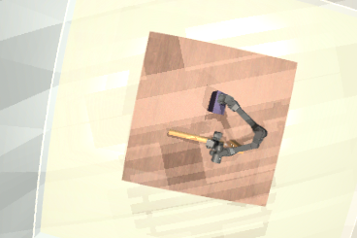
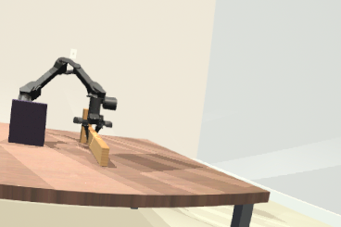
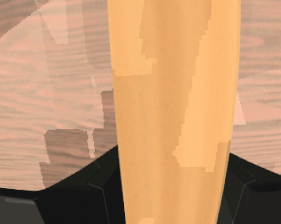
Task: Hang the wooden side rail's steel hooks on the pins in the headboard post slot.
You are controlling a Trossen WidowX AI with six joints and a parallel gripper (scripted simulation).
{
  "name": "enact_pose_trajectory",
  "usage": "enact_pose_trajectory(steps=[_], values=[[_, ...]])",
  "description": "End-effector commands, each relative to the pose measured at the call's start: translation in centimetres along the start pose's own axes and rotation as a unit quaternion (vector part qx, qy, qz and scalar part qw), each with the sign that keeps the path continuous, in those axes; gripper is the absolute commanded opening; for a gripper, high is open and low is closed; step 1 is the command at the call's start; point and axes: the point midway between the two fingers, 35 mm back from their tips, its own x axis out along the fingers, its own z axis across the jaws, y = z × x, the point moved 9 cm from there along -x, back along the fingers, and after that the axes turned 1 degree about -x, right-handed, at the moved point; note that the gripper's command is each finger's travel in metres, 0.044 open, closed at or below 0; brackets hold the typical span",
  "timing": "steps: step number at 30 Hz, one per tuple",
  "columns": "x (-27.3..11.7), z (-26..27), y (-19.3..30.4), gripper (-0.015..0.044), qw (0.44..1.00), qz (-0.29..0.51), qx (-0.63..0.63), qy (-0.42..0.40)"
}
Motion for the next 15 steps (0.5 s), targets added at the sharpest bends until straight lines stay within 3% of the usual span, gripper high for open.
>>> enact_pose_trajectory(steps=[1,15], values=[[-0.37,0.0,-0.18,0.0,1.0,0.0,0.006,-0.002],[-0.61,0.0,-0.18,0.0,1.0,0.0,0.006,-0.002]])
